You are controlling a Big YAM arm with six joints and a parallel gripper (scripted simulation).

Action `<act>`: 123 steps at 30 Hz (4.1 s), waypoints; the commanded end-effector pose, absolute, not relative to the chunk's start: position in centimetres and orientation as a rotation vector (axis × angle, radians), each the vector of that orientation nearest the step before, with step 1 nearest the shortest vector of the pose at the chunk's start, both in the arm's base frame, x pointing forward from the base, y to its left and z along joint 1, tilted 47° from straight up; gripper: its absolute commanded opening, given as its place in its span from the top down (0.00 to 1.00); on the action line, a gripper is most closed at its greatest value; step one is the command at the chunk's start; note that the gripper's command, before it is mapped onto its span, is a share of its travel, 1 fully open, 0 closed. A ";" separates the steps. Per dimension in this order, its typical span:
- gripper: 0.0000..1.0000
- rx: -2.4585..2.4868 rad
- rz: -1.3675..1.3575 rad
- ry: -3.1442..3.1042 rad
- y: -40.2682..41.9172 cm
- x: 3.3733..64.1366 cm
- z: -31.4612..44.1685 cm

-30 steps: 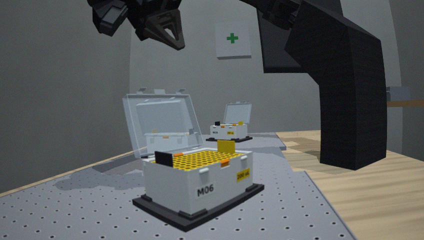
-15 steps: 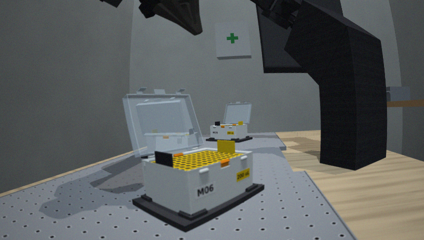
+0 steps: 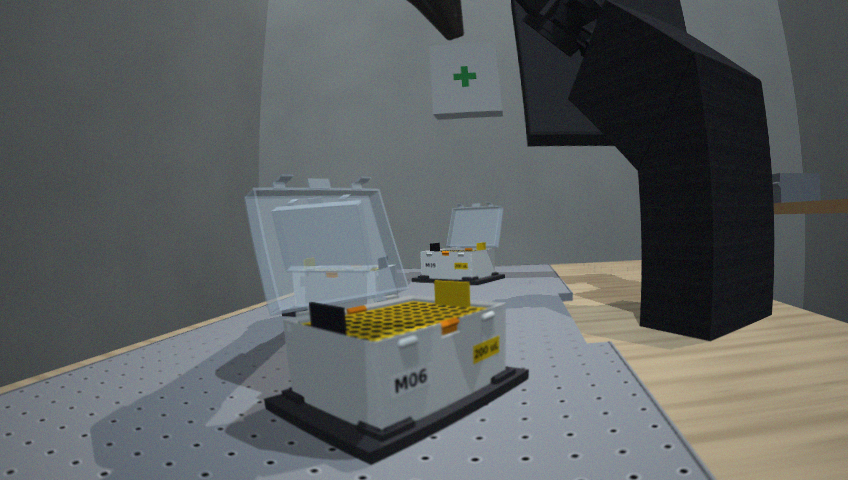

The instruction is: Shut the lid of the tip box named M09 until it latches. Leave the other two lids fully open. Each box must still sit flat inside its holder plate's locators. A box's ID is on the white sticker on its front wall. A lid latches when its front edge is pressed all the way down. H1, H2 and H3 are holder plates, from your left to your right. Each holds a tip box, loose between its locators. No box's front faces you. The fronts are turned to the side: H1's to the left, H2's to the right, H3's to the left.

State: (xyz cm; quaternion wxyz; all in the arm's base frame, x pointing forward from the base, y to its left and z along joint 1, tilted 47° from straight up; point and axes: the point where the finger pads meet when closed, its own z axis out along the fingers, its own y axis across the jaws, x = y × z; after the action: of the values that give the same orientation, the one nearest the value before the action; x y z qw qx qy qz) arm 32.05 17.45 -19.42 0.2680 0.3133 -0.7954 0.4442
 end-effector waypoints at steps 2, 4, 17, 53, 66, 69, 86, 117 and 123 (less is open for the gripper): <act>1.00 0.915 1.270 -2.085 20.0 30.7 -20.7; 1.00 0.944 1.300 -2.056 20.4 30.1 -21.3; 1.00 0.968 1.340 -2.020 21.0 29.8 -21.8; 1.00 1.004 1.355 -2.000 21.7 28.9 -22.0; 1.00 0.987 1.335 -1.983 17.2 29.9 -26.3; 1.00 0.986 1.335 -1.990 16.4 30.5 -27.4; 1.00 0.984 1.338 -1.982 10.9 32.2 -32.5; 1.00 1.001 1.354 -2.004 7.5 34.7 -36.0; 1.00 1.001 1.354 -2.004 7.5 34.7 -36.0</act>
State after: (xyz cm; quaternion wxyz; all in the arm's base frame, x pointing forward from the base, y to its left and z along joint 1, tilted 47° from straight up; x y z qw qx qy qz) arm 33.14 6.12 -36.55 0.2788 0.3690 -0.7302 0.5030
